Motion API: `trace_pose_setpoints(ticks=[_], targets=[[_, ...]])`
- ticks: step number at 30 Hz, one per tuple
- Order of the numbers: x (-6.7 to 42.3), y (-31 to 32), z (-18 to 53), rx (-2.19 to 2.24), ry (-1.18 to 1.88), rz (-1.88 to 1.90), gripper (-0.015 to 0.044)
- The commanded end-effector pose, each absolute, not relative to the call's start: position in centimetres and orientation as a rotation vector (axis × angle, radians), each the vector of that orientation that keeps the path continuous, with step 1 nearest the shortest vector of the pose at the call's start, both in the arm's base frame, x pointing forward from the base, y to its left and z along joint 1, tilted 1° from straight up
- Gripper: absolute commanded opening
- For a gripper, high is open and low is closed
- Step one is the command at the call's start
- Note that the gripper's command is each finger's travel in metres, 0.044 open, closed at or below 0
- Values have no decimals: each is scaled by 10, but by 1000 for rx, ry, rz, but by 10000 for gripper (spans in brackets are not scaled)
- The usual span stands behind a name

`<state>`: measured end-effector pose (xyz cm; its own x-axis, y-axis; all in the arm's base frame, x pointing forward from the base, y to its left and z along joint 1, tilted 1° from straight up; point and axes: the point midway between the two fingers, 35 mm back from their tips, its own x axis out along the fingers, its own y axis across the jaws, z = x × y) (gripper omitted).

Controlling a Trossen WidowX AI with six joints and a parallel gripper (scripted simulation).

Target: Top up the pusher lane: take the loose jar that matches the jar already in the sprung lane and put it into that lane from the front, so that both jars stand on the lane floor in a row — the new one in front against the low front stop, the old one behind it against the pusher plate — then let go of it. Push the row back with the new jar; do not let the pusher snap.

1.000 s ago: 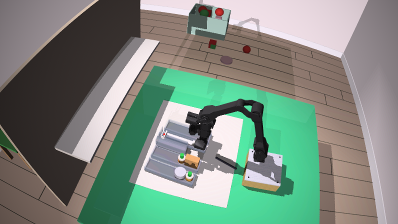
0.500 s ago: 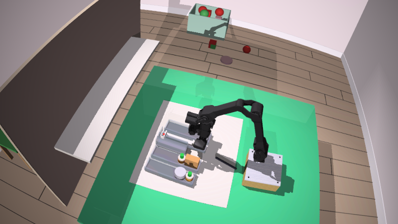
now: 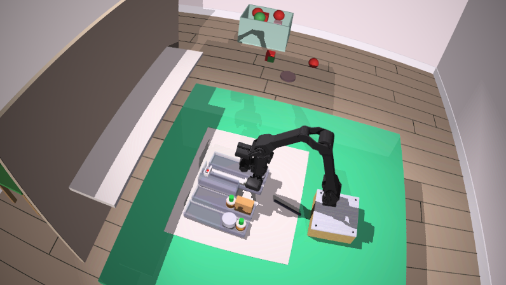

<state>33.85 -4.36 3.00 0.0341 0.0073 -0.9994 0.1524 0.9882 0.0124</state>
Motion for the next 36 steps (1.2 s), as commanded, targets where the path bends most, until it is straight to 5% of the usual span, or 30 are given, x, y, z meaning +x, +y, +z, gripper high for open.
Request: trace_pose_setpoints(ticks=[1, 36], targets=[[344, -44, 29, 127, 1513, -113, 0], [343, -44, 16, 127, 1513, -113, 0]])
